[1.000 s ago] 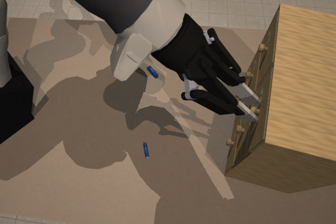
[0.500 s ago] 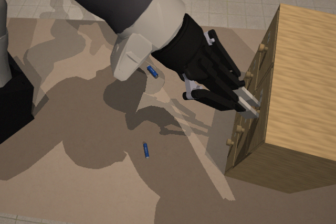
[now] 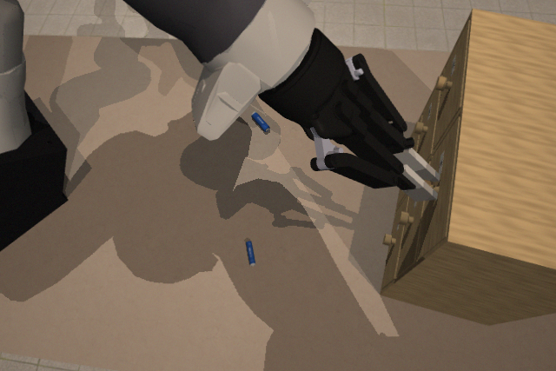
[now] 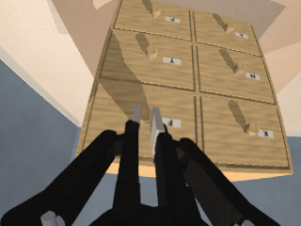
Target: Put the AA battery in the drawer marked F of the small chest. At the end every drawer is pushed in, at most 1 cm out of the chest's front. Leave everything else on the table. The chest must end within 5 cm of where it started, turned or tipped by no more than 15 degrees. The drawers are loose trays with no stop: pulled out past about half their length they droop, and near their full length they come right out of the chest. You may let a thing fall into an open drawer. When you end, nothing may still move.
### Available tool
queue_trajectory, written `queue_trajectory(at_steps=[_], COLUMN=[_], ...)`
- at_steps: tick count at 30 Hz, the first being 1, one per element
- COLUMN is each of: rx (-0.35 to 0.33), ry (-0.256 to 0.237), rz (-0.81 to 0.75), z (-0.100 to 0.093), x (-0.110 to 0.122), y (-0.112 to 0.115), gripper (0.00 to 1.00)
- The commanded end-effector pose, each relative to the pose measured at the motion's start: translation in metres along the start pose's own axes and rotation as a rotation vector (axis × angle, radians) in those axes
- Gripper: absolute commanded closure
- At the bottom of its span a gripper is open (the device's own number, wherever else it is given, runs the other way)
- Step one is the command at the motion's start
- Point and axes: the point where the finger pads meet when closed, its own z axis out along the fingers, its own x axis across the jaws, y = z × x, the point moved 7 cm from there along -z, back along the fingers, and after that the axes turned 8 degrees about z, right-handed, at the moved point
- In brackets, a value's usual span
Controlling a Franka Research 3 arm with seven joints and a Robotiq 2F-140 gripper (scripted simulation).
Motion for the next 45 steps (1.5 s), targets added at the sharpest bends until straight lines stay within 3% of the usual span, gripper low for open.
queue_trajectory(at_steps=[1,45], rx=[0.001,0.001], ry=[0.0,0.0], rz=[0.004,0.003], z=[0.001,-0.028], x=[0.001,-0.003], y=[0.0,-0.029], gripper=[0.92,0.92])
